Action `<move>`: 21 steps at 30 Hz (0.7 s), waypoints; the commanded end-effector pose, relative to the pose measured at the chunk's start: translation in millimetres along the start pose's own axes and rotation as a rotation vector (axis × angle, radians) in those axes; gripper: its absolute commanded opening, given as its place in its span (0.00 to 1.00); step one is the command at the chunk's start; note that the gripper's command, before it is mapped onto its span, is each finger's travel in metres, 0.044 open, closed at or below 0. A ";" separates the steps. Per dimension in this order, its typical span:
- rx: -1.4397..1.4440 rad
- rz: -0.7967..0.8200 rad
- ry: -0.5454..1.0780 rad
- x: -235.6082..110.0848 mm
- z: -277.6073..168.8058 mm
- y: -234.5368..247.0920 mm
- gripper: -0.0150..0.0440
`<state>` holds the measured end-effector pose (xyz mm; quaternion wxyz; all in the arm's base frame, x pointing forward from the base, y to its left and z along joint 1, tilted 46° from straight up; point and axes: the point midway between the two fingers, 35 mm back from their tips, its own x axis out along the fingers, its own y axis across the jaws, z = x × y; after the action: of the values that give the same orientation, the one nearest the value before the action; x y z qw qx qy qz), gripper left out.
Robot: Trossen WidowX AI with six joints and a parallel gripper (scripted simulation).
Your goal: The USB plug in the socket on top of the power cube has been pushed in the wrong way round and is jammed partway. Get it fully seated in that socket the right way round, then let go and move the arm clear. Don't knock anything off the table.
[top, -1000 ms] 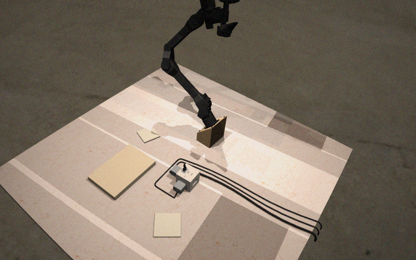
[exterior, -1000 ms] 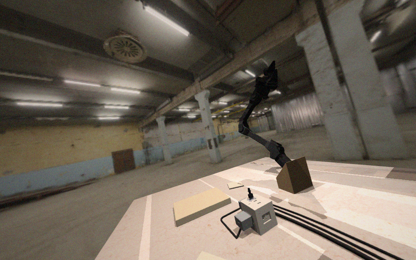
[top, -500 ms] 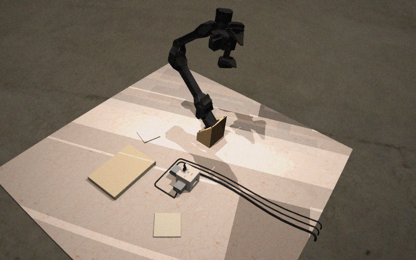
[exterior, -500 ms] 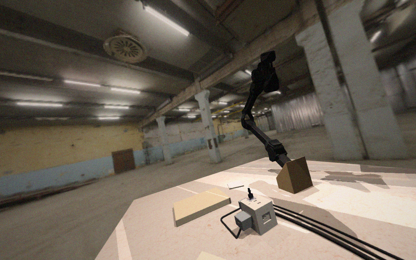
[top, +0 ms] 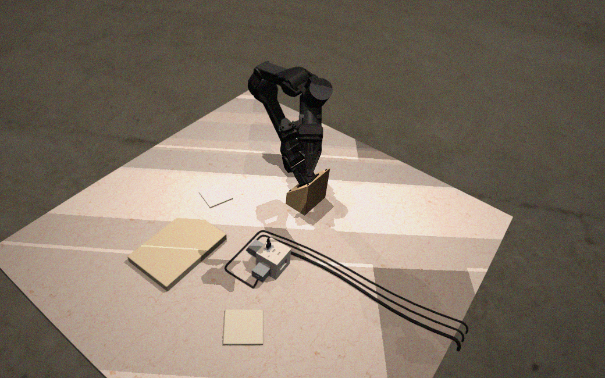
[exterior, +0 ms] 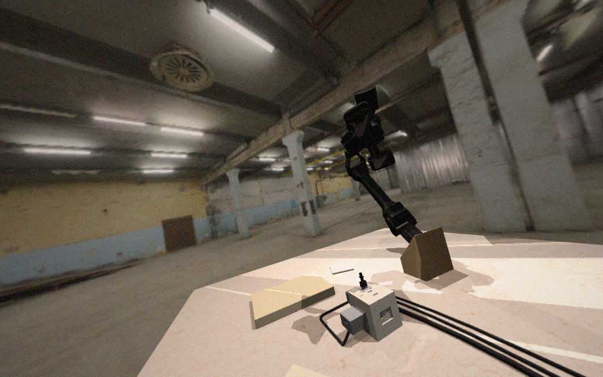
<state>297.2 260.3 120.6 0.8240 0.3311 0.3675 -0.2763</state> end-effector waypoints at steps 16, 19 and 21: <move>0.500 -0.860 -0.351 157.7 121.2 -177.0 1.00; 0.500 -0.860 -0.351 155.5 120.0 -178.8 1.00; 0.500 -0.860 -0.351 155.5 120.0 -178.8 1.00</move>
<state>316.7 29.2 1.3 0.5884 0.2909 0.2536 -0.7105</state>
